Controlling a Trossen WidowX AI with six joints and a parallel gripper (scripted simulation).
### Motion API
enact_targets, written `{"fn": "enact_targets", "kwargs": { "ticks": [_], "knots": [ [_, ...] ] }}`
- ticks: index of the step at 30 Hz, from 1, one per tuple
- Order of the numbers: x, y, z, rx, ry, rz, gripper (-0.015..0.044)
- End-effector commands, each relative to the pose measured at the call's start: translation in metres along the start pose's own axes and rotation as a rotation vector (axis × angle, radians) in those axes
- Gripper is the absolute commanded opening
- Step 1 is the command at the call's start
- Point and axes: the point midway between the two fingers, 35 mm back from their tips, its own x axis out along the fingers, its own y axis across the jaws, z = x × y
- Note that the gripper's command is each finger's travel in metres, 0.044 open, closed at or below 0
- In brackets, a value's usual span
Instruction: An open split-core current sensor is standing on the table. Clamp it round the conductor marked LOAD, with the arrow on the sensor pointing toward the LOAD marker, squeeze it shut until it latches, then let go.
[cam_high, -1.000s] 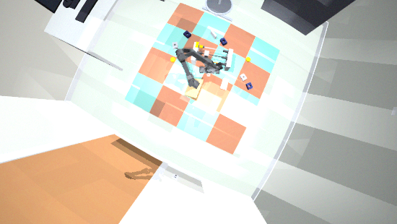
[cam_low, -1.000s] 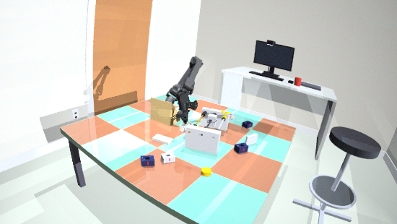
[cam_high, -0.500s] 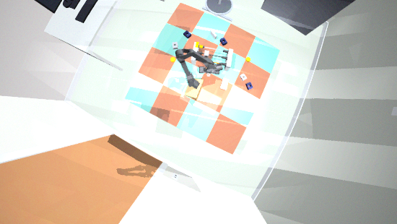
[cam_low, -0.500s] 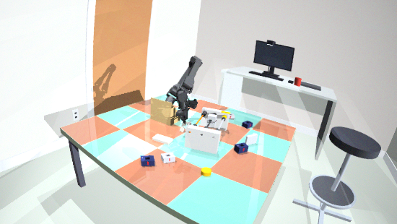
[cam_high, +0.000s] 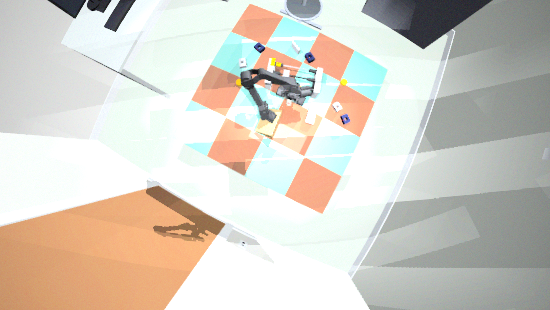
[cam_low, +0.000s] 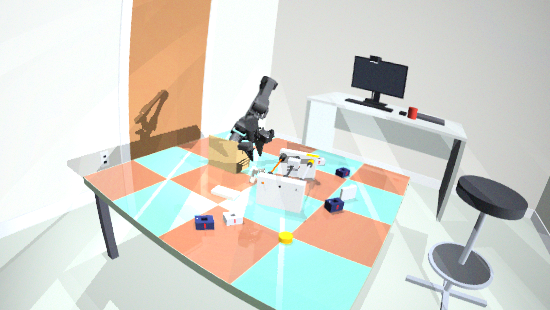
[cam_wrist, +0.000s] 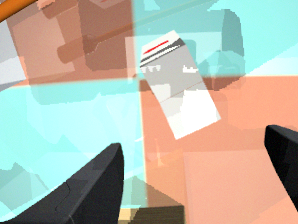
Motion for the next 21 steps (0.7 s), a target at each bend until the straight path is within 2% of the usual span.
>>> {"fn": "enact_targets", "kwargs": {
  "ticks": [1, 11, 21],
  "knots": [
    [-0.002, 0.001, 0.008, 0.381, 0.058, -0.039, 0.032],
    [0.0, 0.007, 0.022, 1.19, 0.114, -0.18, 0.032],
    [0.004, 0.006, 0.022, 1.204, 0.114, -0.184, 0.032]
  ]
}}
